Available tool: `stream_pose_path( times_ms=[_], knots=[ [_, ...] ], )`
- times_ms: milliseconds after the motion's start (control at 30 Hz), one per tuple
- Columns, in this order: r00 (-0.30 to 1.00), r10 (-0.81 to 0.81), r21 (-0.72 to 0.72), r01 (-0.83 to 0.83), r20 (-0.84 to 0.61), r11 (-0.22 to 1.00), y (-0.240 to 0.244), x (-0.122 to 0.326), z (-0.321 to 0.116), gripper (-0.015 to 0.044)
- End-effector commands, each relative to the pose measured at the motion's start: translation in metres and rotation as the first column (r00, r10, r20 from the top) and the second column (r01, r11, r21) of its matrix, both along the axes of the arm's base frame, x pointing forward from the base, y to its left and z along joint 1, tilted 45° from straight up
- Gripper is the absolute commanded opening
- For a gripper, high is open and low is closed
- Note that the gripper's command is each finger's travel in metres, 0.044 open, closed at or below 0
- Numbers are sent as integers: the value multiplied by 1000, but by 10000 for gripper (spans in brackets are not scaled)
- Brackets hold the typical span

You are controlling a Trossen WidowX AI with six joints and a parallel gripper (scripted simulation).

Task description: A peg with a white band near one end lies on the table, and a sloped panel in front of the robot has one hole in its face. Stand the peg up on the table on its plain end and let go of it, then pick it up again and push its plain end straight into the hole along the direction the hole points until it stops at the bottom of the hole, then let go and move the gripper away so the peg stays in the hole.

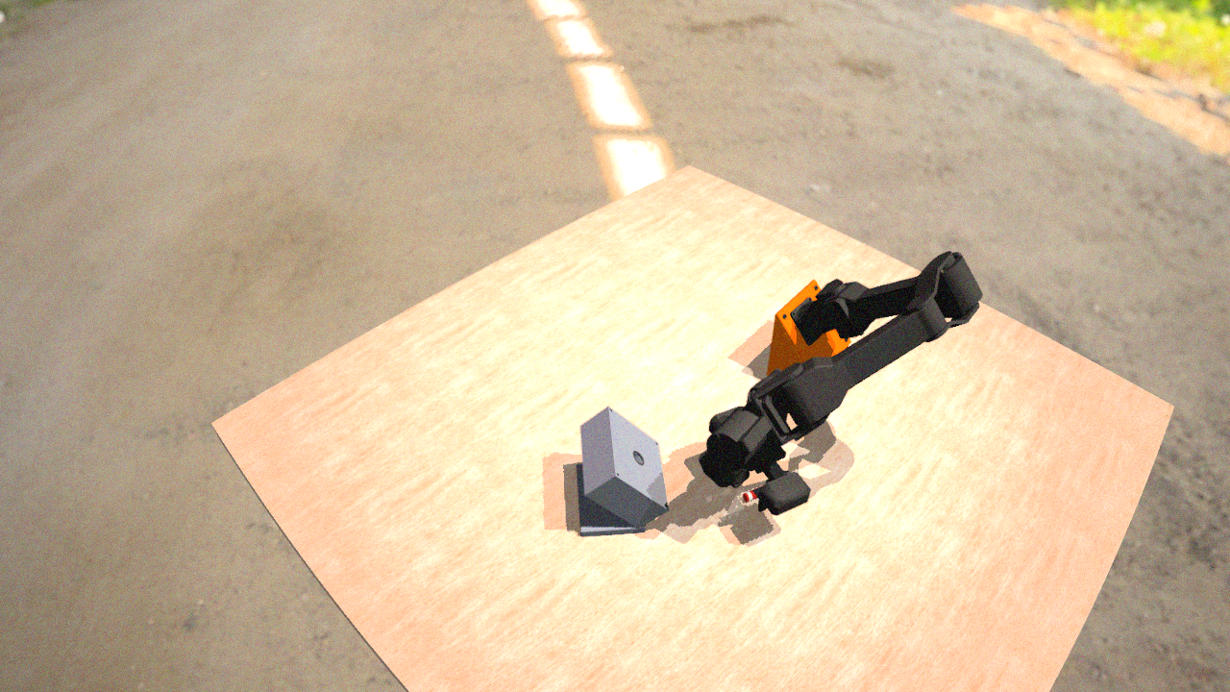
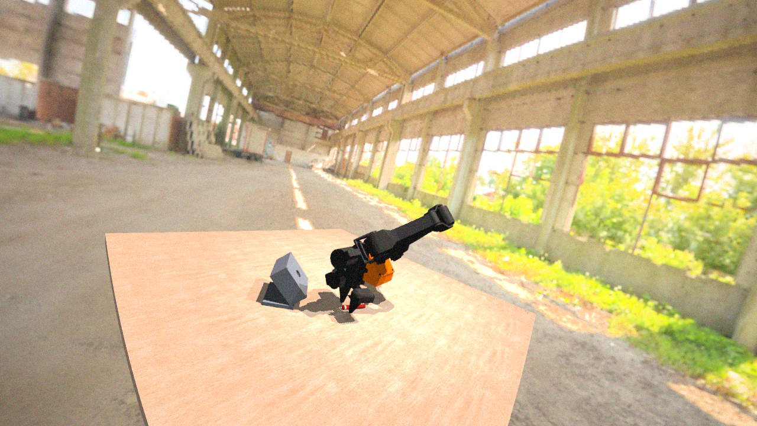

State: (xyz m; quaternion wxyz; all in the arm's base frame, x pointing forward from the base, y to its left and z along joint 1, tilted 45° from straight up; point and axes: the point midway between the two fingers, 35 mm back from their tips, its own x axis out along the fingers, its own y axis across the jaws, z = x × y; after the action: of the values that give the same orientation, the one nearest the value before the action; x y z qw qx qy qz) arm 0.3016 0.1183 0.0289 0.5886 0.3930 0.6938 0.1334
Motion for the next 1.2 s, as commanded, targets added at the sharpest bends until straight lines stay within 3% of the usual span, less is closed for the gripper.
stream_pose_path(
  times_ms=[0, 133, 400, 700, 1167],
  knots=[
    [1000, -4, 5, 4, -9, 1000, 1, -2, -1, 204],
    [1000, -4, 5, 4, -9, 1000, 1, -2, -1, 110],
    [1000, -4, 5, 4, -9, 1000, 1, -2, -1, 110],
    [1000, -4, 5, 4, -9, 1000, 1, -2, -1, 50],
    [998, -46, -26, 47, 44, 999, -2, -3, 4, 50]
  ],
)
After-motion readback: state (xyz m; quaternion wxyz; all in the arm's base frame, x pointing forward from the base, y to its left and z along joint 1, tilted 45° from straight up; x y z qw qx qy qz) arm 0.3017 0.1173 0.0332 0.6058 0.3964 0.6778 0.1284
